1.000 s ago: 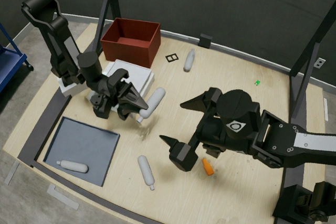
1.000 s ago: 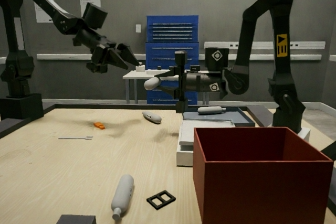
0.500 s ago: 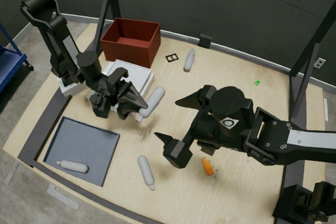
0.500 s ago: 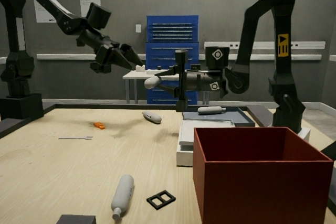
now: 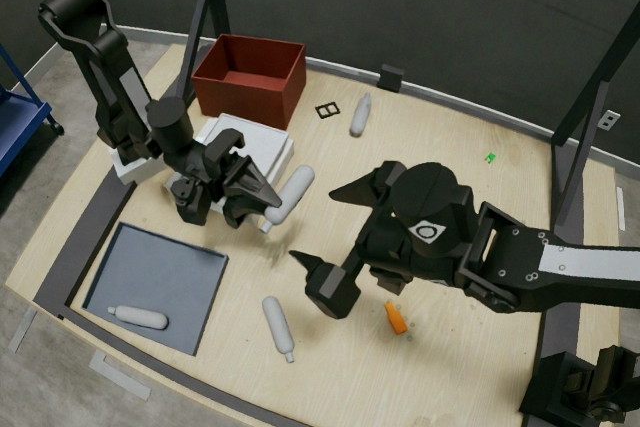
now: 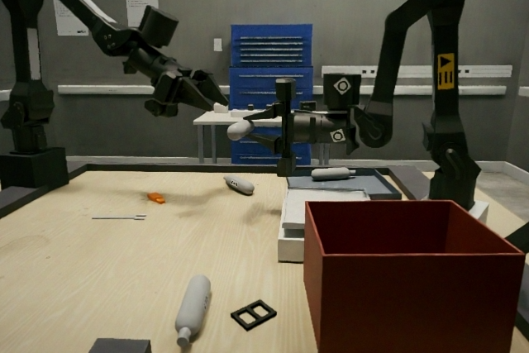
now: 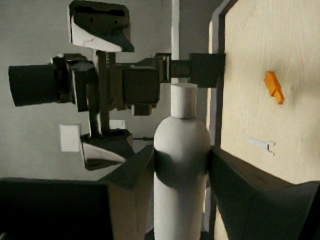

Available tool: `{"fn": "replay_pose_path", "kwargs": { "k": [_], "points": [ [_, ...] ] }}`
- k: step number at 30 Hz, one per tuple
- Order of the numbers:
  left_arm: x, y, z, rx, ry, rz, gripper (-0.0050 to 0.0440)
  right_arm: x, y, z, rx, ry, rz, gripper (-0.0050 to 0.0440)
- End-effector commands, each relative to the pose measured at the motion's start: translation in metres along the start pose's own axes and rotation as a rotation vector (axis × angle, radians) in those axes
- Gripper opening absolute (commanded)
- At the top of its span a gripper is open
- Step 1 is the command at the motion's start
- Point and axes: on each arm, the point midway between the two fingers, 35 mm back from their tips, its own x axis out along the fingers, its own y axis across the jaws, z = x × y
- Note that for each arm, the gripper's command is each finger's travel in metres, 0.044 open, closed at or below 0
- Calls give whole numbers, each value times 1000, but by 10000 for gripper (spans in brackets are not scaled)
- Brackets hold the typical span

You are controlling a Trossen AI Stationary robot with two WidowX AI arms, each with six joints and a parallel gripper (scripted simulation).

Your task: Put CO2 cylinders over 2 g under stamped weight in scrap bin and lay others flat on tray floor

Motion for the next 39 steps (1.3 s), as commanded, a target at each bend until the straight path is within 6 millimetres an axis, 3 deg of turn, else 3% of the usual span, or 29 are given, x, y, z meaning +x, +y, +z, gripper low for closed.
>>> {"fn": "replay_pose_path", "kwargs": {
  "k": [1,7,11,15,22,24,25,33,39],
  "points": [
    [-5,0,-13,-5,32,5,440,4,17,1,8,-4,50,-50],
    [-14,-2,-15,-93,31,30,440,4,17,-1,31,-22,22,-50],
    [-31,-3,-19,-321,24,100,440,3,18,-3,84,-69,-43,-50],
    [-48,-5,-26,-560,22,173,440,2,32,-5,143,-113,-46,-50],
    [-71,-6,-36,-877,24,272,440,3,40,-7,228,-173,-106,-50],
    [-71,-6,-36,-877,24,272,440,3,40,-7,228,-173,-106,-50],
    [-74,-6,-37,-923,24,286,440,3,35,-7,234,-186,-147,-50],
    [-104,-7,-48,-1341,20,415,440,8,50,-11,373,-268,-219,-50],
    [-120,-6,-54,-1578,19,485,440,12,42,-13,438,-330,-331,-50]
  ]
}}
